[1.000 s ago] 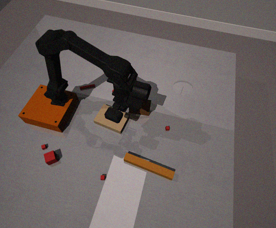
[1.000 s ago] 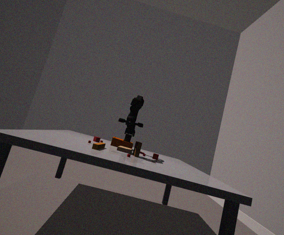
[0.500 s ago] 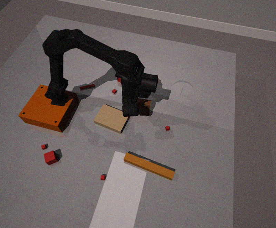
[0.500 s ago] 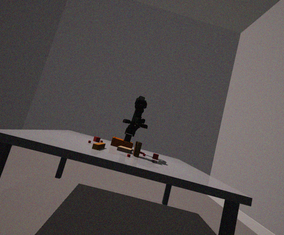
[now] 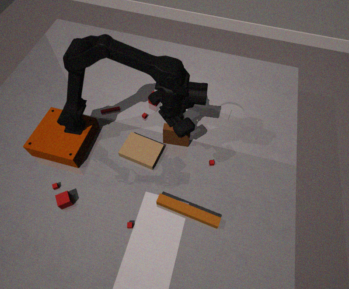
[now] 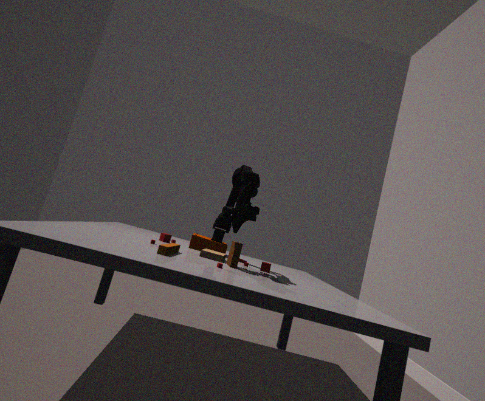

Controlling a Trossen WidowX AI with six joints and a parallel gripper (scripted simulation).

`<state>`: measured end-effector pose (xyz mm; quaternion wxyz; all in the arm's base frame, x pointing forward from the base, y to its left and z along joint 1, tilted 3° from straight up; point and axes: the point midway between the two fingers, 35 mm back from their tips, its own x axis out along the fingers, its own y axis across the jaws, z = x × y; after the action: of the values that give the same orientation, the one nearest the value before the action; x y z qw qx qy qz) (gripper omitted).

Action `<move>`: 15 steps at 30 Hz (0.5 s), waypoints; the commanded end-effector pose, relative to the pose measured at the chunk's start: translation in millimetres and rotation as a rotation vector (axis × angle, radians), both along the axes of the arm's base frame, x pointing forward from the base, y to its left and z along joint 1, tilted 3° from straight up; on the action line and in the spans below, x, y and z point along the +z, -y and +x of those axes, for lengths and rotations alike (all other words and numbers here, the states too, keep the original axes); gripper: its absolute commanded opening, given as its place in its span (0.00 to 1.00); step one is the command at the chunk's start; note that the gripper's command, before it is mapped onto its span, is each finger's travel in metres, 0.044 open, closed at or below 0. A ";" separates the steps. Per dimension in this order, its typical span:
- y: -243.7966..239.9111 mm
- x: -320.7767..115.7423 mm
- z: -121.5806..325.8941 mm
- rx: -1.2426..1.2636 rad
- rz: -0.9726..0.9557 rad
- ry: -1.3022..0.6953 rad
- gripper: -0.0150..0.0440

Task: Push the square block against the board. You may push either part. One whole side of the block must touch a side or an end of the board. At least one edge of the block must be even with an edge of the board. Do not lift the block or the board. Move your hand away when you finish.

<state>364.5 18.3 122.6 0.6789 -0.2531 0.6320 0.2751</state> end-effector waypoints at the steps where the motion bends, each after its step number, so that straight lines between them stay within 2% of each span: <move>1: -10.2 -1.0 5.3 0.144 -0.011 0.005 0.25; 15: -45.8 0.0 16.3 0.626 -0.032 0.032 0.25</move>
<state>377.6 56.0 123.9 0.5929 -0.4176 0.5399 0.4274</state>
